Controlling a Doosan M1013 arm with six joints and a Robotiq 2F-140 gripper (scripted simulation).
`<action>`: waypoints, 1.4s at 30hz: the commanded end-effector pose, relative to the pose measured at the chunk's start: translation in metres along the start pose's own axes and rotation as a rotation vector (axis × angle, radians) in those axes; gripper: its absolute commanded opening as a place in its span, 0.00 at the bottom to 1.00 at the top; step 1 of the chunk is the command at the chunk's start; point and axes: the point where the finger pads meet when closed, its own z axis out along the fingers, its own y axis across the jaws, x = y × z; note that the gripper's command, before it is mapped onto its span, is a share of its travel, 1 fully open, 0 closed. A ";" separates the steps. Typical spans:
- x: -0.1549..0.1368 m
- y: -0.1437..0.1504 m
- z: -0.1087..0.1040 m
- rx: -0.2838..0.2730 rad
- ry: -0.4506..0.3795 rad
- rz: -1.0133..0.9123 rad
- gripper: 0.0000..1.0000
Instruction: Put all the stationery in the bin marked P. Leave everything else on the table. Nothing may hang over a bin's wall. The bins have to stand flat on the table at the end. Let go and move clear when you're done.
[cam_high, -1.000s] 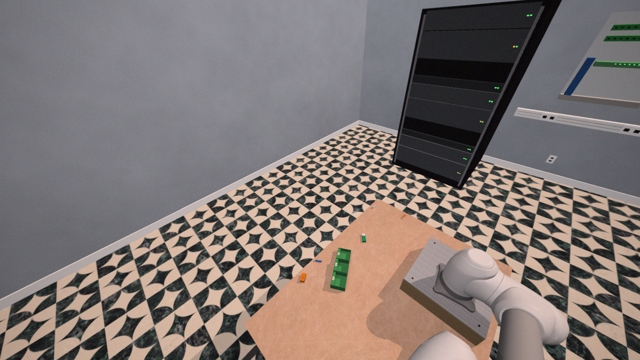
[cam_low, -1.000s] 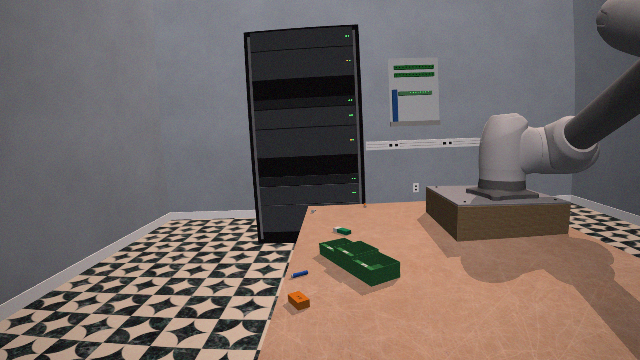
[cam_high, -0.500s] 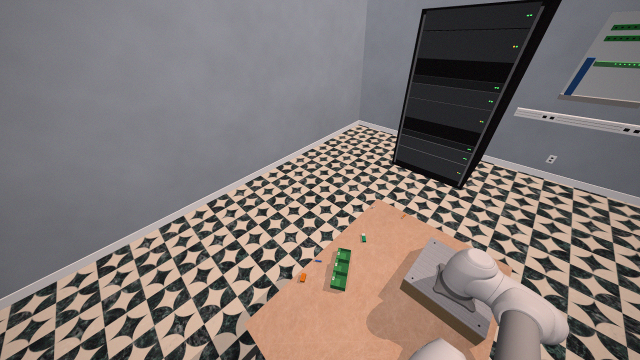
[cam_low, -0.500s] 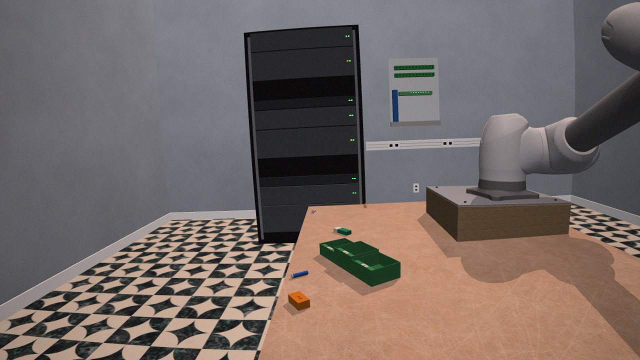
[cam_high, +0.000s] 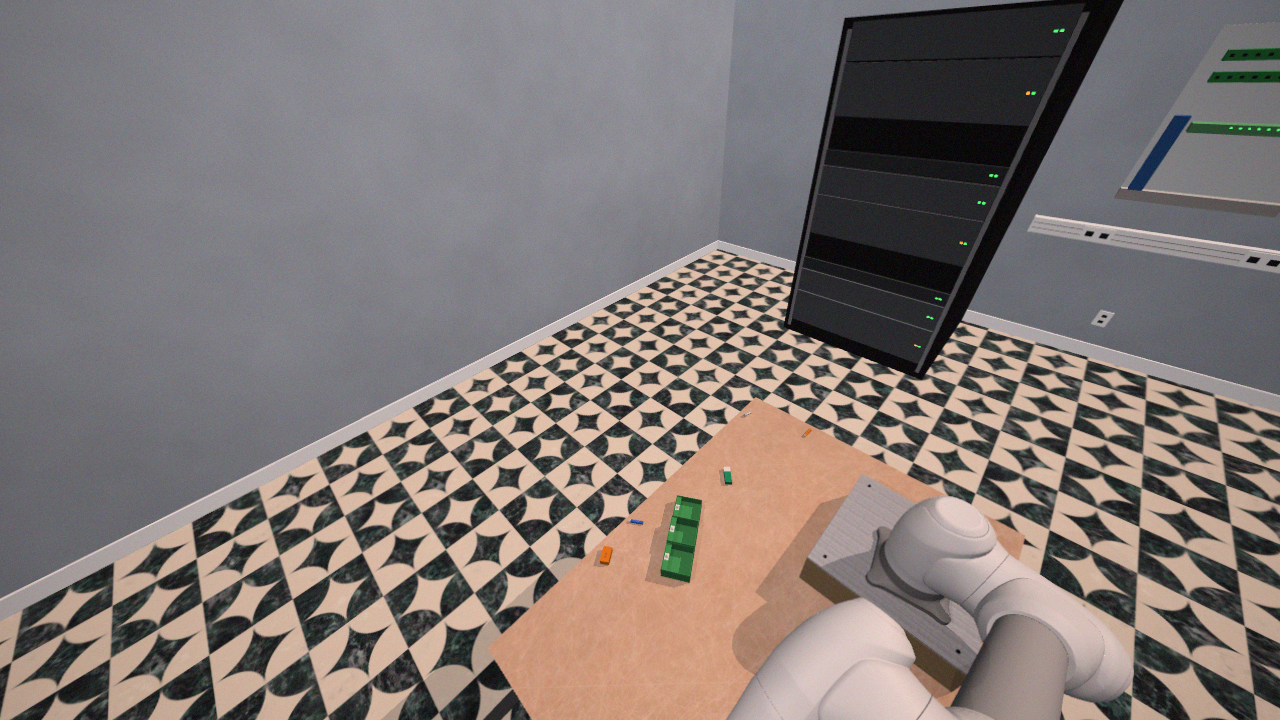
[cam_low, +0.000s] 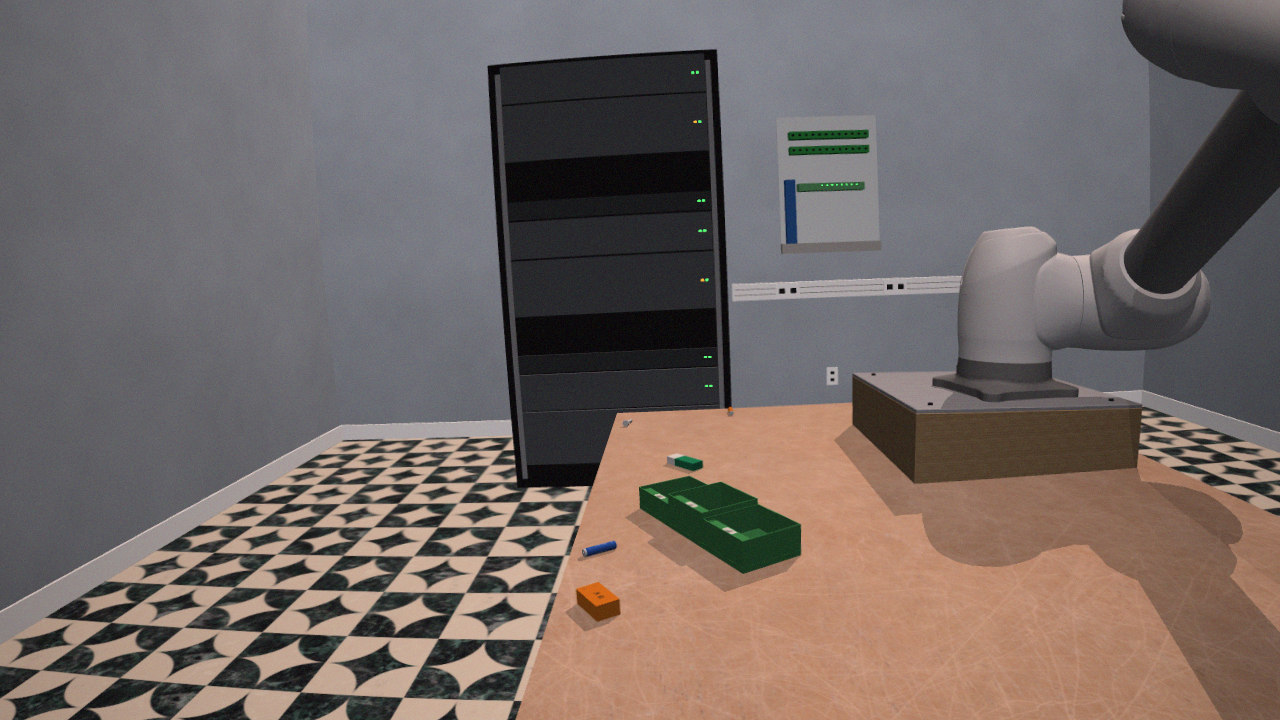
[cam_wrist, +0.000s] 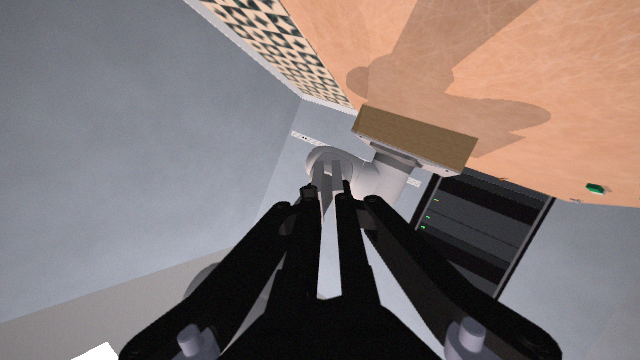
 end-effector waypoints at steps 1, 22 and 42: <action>-0.013 0.020 -0.006 0.002 0.012 0.002 0.15; -0.075 0.125 -0.017 0.099 0.265 0.129 0.15; -0.135 0.222 -0.007 0.172 0.464 0.253 0.15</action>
